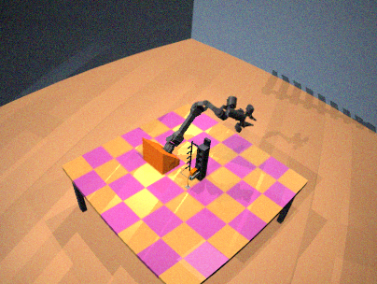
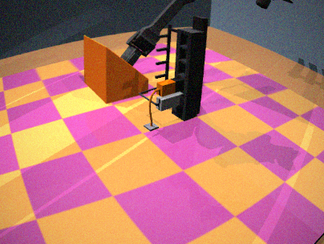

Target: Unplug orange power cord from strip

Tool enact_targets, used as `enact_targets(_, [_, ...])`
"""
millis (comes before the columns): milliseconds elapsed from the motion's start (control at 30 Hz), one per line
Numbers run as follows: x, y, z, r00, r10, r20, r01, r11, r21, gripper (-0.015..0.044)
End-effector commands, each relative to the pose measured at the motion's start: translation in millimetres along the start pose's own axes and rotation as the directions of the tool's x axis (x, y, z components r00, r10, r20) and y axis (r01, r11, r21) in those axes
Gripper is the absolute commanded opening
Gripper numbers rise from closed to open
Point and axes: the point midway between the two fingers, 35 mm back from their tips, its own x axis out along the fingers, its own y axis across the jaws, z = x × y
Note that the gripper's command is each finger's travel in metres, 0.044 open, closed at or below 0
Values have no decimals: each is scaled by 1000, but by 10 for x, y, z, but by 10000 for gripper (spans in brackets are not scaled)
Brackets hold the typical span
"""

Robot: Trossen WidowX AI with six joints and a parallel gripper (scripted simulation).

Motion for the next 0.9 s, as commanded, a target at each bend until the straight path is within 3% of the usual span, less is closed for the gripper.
enact_targets(0, [-143,226,-569,989,-2,-150,54,937,346,160])
enact_targets(200, [-394,741,-1260,939,82,-334,205,645,736,160])
enact_targets(433, [-752,1418,-1780,849,238,-472,432,204,879,160])
enact_targets(633, [-1113,2071,-2026,748,410,-522,626,-174,760,160])
enact_targets(867, [-1561,2850,-2047,617,625,-478,787,-487,379,160])
